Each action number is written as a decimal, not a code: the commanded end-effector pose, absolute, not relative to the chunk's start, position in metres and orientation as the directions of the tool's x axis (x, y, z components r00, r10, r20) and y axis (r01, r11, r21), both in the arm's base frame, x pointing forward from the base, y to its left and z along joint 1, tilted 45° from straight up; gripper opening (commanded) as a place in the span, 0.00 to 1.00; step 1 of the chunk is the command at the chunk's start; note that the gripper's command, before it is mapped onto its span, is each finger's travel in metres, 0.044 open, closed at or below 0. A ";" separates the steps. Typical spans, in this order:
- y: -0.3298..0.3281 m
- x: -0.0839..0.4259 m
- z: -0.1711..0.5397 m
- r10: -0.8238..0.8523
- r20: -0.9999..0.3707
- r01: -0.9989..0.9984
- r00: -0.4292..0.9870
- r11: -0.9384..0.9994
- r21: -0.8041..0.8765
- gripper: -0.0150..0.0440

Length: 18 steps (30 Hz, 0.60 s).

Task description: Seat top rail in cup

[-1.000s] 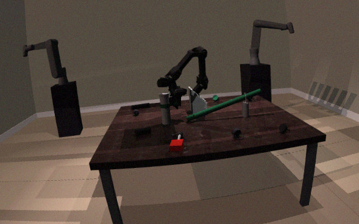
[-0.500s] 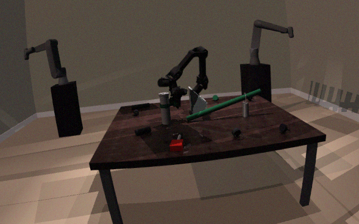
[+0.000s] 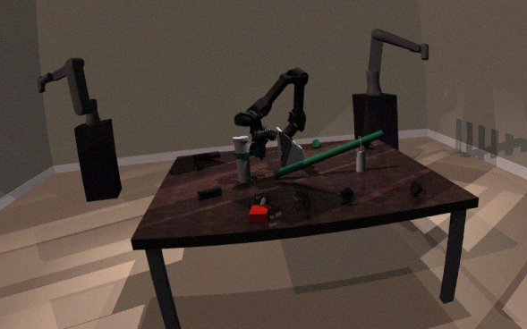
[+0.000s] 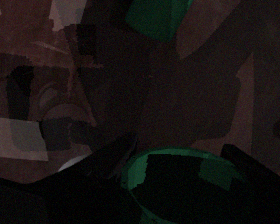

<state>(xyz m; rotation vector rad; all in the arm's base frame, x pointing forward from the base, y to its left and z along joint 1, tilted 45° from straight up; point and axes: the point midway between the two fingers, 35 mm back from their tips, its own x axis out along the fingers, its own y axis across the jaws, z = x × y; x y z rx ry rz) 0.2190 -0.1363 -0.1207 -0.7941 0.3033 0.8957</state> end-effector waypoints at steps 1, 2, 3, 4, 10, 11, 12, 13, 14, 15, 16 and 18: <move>-0.136 0.222 -0.120 0.567 -0.558 -0.794 0.606 0.392 -0.465 0.25; -0.136 0.223 -0.120 0.565 -0.560 -0.794 0.606 0.395 -0.462 0.25; -0.136 0.223 -0.120 0.564 -0.560 -0.794 0.606 0.396 -0.460 0.25; -0.136 0.223 -0.120 0.563 -0.562 -0.794 0.606 0.399 -0.458 0.25; -0.136 0.228 -0.120 0.545 -0.579 -0.795 0.607 0.431 -0.428 0.25; -0.136 0.228 -0.120 0.544 -0.580 -0.795 0.607 0.432 -0.426 0.25; -0.136 0.229 -0.120 0.542 -0.581 -0.795 0.607 0.435 -0.424 0.25; -0.136 0.229 -0.120 0.540 -0.583 -0.795 0.606 0.439 -0.420 0.25; -0.136 0.230 -0.120 0.538 -0.586 -0.794 0.606 0.443 -0.415 0.25; -0.136 0.231 -0.120 0.535 -0.589 -0.794 0.606 0.449 -0.410 0.25; -0.136 0.232 -0.120 0.531 -0.592 -0.794 0.606 0.455 -0.404 0.25; -0.136 0.233 -0.119 0.525 -0.598 -0.792 0.606 0.466 -0.393 0.25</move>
